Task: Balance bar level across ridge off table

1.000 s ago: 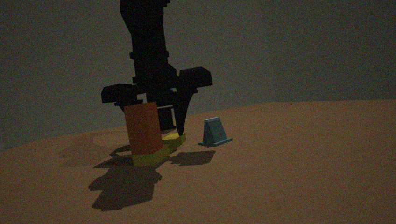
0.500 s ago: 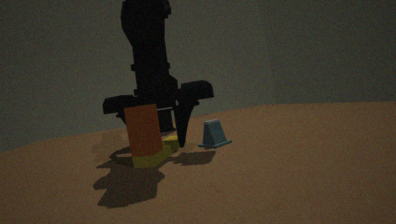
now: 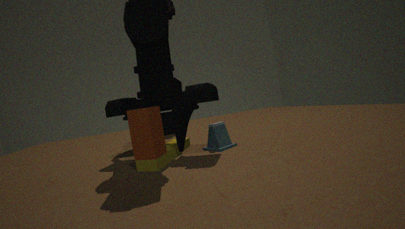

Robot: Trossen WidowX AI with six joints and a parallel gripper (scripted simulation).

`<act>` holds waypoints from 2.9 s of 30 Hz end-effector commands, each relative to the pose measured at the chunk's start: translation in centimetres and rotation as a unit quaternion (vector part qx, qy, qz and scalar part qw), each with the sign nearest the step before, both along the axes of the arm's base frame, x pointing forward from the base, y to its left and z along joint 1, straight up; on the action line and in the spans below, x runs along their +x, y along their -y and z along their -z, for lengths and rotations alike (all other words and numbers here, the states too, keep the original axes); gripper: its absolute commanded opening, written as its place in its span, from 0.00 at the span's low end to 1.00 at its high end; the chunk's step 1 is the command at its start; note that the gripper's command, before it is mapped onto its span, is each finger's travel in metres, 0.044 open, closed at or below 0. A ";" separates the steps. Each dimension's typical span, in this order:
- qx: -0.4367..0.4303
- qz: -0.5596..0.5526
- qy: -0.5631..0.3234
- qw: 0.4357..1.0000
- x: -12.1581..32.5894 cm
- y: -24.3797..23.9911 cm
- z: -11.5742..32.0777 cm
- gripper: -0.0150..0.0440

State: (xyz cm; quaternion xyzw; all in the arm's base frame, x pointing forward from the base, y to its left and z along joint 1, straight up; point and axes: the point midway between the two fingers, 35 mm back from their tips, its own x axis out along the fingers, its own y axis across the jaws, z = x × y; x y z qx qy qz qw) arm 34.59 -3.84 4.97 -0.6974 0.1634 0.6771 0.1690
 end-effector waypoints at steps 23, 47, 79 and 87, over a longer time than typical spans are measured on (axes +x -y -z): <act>-0.001 -0.001 -0.001 1.000 0.2 0.1 -3.4 0.25; -0.002 -0.002 -0.002 1.000 -0.3 0.0 -9.2 0.25; 0.015 0.552 -0.001 0.834 -0.2 -2.4 -9.3 0.25; 0.018 0.677 -0.001 0.736 -0.1 -3.1 -9.3 0.25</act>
